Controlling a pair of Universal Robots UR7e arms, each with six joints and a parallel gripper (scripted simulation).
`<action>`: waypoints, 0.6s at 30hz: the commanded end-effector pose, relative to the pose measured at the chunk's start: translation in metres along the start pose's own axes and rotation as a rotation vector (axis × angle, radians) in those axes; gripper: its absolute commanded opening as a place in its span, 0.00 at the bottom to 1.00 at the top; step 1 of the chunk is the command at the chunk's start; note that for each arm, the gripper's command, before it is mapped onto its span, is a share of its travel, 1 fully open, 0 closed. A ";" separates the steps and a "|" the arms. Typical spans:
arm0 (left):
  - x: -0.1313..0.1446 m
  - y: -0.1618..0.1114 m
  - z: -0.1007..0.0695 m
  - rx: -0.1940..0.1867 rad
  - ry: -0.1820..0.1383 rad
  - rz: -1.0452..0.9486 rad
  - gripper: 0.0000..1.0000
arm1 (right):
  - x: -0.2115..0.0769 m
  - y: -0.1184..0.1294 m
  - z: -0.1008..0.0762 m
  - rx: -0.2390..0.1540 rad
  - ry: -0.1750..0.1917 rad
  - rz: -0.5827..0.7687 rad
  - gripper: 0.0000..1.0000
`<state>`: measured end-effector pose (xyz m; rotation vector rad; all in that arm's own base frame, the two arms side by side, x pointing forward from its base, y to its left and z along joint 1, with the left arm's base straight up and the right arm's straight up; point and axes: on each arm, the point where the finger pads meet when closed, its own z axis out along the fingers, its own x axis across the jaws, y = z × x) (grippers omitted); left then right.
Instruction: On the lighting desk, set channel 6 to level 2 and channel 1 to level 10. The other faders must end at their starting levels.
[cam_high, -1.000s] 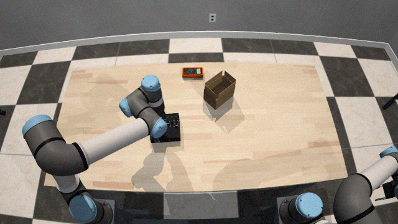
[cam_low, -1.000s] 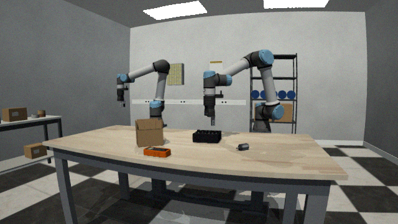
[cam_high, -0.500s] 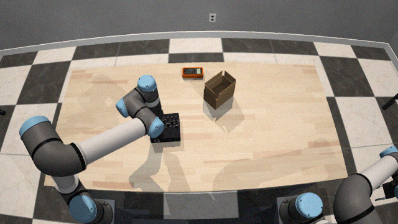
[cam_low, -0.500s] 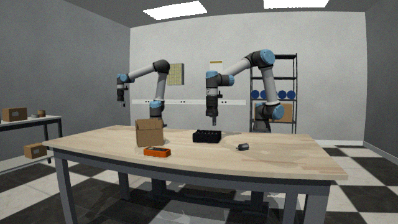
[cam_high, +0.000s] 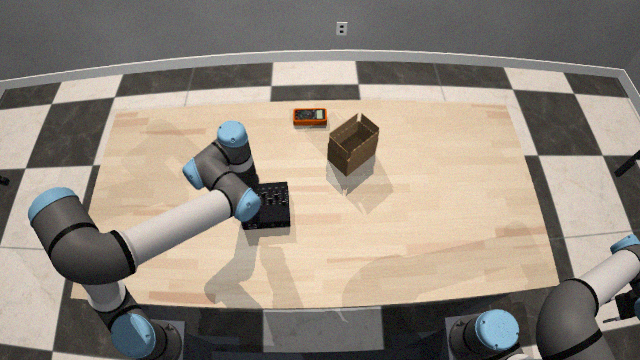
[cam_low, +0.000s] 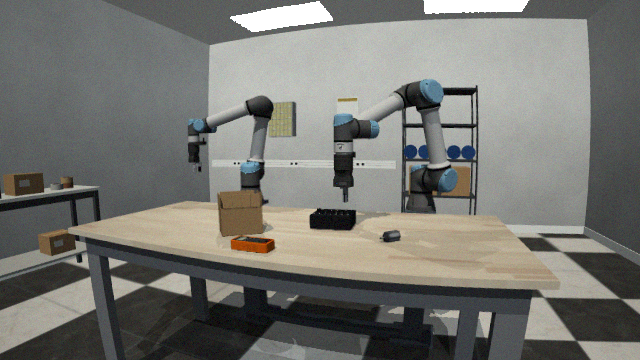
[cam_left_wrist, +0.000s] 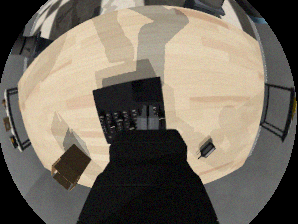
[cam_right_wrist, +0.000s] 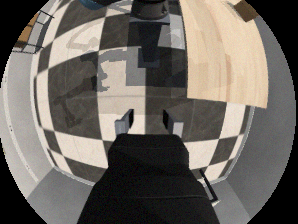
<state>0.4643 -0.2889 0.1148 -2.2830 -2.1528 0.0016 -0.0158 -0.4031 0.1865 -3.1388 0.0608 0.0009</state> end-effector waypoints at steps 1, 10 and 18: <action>0.000 0.001 -0.001 -0.003 -0.002 -0.060 0.00 | 0.000 0.001 0.000 -0.002 0.001 0.000 1.00; 0.001 0.001 -0.001 -0.003 -0.002 -0.116 0.00 | 0.000 0.001 0.000 -0.002 0.001 0.000 1.00; 0.001 0.001 -0.001 -0.003 -0.002 -0.133 0.00 | 0.000 0.001 0.000 -0.002 0.001 0.000 1.00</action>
